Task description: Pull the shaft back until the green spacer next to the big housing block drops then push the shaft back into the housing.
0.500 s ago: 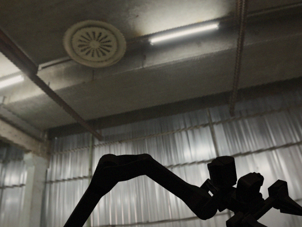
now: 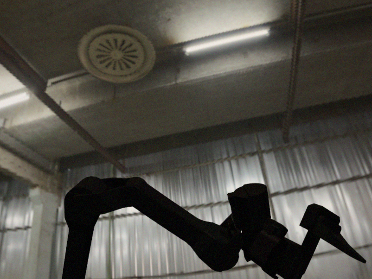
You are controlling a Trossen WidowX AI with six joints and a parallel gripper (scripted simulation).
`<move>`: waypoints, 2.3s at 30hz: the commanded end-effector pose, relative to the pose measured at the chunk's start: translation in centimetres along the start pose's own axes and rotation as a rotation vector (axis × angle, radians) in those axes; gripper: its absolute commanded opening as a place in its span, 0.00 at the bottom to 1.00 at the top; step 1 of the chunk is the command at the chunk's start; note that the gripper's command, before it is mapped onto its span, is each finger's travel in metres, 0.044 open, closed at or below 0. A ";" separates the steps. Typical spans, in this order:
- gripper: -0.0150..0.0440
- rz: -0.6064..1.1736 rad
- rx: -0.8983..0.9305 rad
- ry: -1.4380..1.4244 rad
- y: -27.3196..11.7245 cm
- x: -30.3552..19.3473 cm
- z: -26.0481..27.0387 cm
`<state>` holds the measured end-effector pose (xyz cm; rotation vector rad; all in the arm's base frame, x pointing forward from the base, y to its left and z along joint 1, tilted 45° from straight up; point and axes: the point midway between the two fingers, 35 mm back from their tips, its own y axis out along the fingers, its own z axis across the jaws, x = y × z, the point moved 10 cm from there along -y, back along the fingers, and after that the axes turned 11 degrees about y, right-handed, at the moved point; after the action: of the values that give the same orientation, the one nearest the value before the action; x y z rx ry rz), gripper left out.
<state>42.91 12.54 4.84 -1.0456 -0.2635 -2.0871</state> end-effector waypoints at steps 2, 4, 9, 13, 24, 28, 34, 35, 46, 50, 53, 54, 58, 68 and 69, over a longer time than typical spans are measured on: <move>1.00 -0.012 -0.066 0.533 1.3 6.9 -3.1; 1.00 -0.020 -0.077 0.653 1.3 8.3 -3.8; 1.00 -0.045 -0.103 0.941 1.3 11.7 -5.6; 1.00 -0.072 -0.121 1.175 0.9 14.3 -7.3; 1.00 -0.181 -0.150 1.847 -1.2 20.2 -13.0; 1.00 -0.194 -0.150 1.915 -1.2 20.6 -13.4; 1.00 -0.194 -0.150 1.915 -1.2 20.6 -13.4; 1.00 -0.194 -0.150 1.915 -1.2 20.6 -13.4; 1.00 -0.194 -0.150 1.915 -1.1 20.6 -13.3; 1.00 -0.194 -0.150 1.915 -1.1 20.6 -13.3; 1.00 -0.194 -0.150 1.915 -1.1 20.6 -13.3; 1.00 -0.194 -0.150 1.915 -1.1 20.6 -13.3; 1.00 -0.194 -0.150 1.915 -1.1 20.6 -13.3; 1.00 -0.194 -0.150 1.915 -1.1 20.6 -13.3; 1.00 -0.194 -0.150 1.915 -1.3 20.6 -13.4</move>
<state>26.83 -4.45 12.08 1.1654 0.7567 -2.3351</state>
